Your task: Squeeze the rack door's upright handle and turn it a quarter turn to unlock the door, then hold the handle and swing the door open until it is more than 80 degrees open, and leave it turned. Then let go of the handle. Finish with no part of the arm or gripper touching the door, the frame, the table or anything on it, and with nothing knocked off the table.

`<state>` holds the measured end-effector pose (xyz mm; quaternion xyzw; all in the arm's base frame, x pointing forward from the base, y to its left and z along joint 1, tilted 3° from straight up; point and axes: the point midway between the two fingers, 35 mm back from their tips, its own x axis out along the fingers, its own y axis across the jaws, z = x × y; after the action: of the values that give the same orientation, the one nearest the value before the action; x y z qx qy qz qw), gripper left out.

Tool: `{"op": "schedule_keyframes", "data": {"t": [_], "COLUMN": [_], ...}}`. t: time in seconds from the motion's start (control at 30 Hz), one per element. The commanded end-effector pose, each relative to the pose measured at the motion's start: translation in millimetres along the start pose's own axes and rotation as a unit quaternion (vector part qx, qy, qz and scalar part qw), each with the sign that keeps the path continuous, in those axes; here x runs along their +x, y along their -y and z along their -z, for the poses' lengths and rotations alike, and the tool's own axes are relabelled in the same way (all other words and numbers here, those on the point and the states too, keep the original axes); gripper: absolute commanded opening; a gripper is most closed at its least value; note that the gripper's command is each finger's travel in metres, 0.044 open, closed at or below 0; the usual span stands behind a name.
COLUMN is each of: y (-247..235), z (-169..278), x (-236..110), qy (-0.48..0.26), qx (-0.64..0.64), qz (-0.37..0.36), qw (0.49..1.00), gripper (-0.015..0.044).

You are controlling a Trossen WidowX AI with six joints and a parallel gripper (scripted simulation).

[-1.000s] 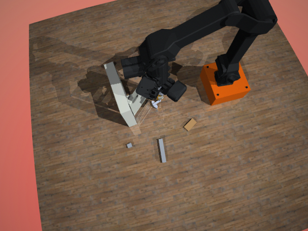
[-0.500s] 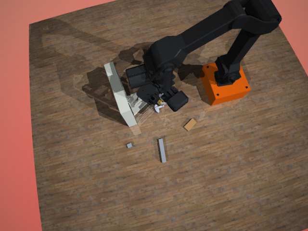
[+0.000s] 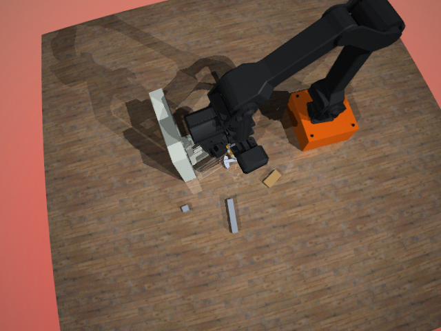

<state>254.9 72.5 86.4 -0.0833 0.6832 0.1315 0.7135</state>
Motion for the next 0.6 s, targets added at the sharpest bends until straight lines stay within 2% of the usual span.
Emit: {"op": "schedule_keyframes", "data": {"t": [0.0, 0.57], "y": [-2.5, -24.7], "z": [-2.0, -9.8], "x": [-0.4, -0.4], "qy": [0.001, 0.002], "qx": [0.040, 0.134], "qz": [0.006, 0.004], "qw": [0.999, 0.991], "gripper": [0.0023, 0.0023]}}
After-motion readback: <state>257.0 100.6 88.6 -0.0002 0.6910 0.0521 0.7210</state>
